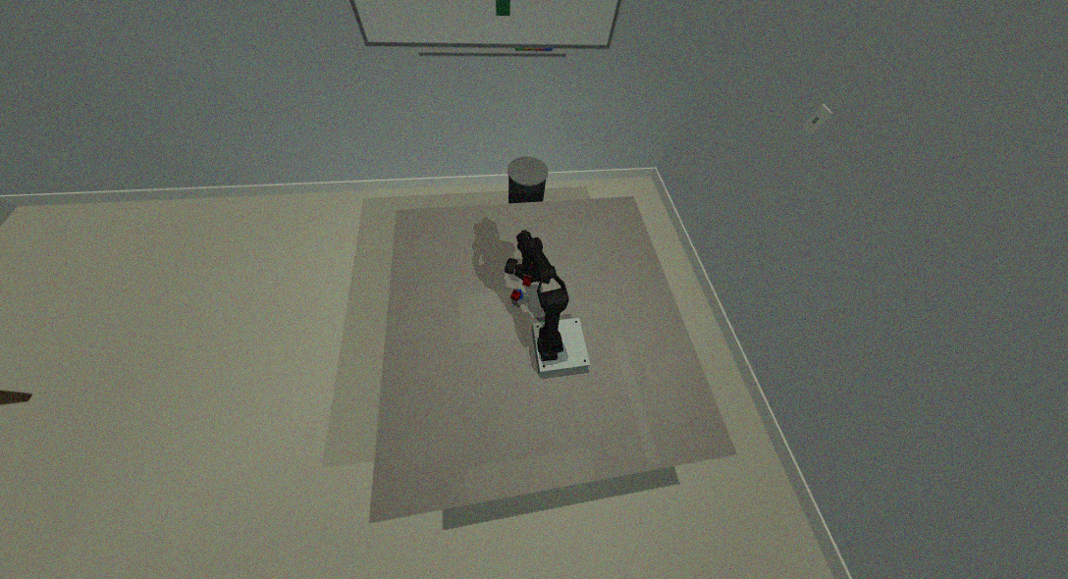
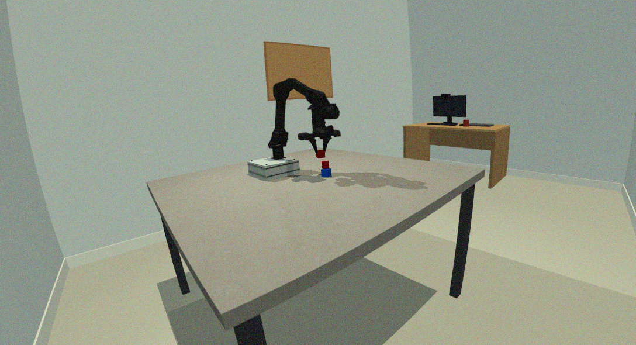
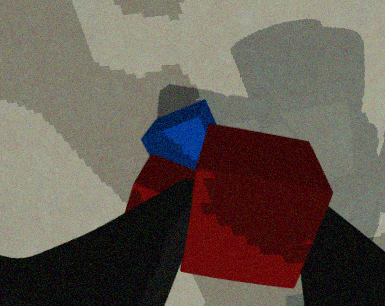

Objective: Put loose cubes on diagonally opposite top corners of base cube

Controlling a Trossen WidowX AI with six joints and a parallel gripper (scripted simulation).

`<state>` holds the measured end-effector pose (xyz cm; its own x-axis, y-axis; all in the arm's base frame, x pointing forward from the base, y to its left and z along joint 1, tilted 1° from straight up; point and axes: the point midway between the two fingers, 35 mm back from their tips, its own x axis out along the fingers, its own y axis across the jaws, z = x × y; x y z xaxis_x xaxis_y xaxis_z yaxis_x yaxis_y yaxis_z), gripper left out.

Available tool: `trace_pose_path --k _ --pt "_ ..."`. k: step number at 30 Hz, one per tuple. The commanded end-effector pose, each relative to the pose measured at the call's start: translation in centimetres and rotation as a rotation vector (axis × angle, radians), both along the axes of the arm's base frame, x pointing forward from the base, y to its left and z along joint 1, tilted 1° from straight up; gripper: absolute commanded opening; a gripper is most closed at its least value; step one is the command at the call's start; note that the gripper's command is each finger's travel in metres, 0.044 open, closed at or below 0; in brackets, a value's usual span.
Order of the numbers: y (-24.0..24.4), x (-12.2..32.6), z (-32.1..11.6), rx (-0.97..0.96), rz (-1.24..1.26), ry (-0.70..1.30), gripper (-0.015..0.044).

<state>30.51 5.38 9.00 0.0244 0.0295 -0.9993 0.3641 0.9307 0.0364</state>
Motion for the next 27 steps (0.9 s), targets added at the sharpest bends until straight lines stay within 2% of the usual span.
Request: trace_pose_path --k 1,7,27 --pt "1.3 0.1 -0.1 0.002 -0.111 0.001 0.0105" --pt "2.9 0.0 -0.1 0.007 -0.246 0.006 0.0105" --pt "2.9 -0.1 -3.2 -0.008 -0.234 -0.003 0.0105"
